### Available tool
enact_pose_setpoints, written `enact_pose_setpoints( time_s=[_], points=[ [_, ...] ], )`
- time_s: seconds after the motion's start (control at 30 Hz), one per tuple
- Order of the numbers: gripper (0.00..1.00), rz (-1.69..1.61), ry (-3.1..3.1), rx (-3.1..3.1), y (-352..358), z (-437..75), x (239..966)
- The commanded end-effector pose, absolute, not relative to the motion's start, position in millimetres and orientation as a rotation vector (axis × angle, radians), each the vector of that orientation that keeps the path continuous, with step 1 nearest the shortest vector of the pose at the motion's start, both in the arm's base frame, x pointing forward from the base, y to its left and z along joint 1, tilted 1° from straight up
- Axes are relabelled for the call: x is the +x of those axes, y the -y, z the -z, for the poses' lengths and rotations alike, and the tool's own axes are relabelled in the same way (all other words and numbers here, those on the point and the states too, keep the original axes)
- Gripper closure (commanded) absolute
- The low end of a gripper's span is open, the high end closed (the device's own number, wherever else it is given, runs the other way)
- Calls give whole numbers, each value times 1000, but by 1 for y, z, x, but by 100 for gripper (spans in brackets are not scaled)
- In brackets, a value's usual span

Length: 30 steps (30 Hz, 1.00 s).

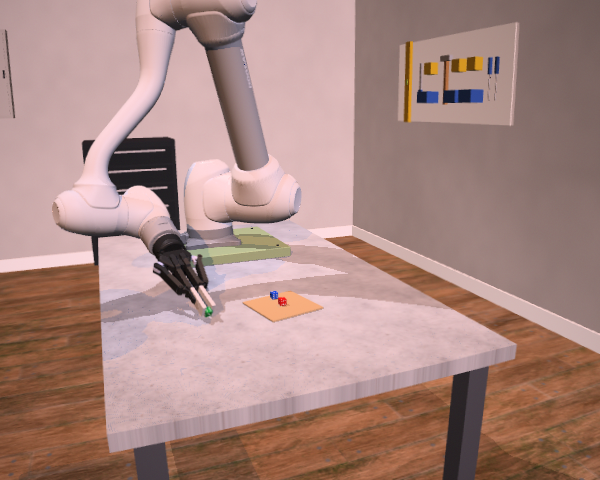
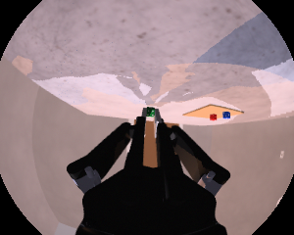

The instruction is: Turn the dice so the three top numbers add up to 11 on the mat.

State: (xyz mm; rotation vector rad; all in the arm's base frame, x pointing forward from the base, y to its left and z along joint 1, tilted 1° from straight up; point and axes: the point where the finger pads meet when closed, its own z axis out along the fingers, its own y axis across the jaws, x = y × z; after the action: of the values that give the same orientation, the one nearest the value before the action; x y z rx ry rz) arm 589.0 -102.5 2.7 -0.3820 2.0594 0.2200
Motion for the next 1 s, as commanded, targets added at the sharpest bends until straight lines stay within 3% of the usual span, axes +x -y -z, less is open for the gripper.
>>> enact_pose_setpoints(
  time_s=[0.0,0.97],
  points=[
    [93,-218,-2057,-379,104,-2,588],
    [93,-218,-2057,-379,104,6,588]
  ],
)
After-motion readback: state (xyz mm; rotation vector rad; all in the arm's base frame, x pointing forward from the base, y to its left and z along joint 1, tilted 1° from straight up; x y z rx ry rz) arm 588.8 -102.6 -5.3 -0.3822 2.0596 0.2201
